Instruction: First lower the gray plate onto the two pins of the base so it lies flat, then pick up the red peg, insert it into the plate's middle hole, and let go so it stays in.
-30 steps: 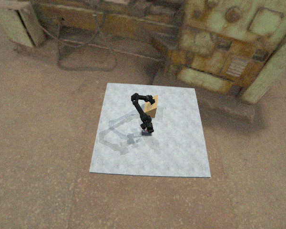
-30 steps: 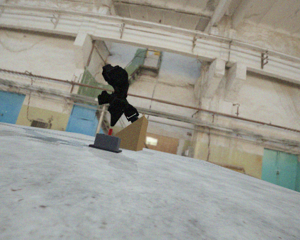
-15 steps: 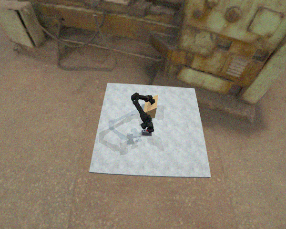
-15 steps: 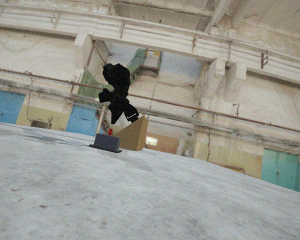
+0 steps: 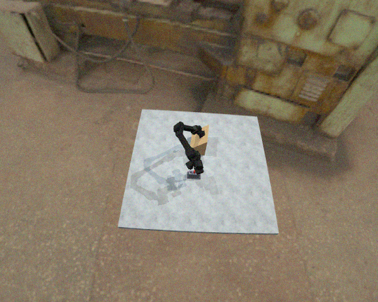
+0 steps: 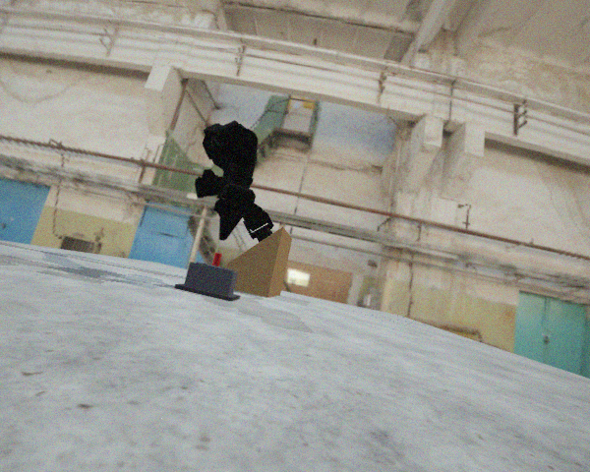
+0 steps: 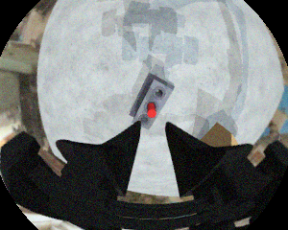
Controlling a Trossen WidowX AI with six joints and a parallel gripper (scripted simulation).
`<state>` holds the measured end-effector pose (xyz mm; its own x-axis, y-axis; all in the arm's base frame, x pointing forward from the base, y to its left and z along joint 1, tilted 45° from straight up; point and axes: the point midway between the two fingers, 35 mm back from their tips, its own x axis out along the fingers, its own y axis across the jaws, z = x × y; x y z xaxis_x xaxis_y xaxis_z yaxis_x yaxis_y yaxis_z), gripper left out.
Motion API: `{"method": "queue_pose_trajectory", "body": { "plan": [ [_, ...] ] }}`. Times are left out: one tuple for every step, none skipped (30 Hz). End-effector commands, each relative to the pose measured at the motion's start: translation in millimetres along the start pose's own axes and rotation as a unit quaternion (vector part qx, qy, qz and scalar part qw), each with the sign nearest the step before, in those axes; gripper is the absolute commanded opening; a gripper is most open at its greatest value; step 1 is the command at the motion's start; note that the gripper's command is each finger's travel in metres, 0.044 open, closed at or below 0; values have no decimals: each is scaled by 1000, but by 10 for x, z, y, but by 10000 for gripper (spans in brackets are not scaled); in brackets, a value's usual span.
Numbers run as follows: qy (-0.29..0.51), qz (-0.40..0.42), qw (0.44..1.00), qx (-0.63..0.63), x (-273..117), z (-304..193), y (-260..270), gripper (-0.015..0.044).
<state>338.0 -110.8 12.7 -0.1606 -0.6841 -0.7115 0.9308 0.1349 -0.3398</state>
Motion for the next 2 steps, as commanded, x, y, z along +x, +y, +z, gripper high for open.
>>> {"method": "queue_pose_trajectory", "body": {
  "plan": [
    [2,1,1000,2,-32,1,0,150],
    [2,1,1000,2,-39,1,0,150]
  ]
}}
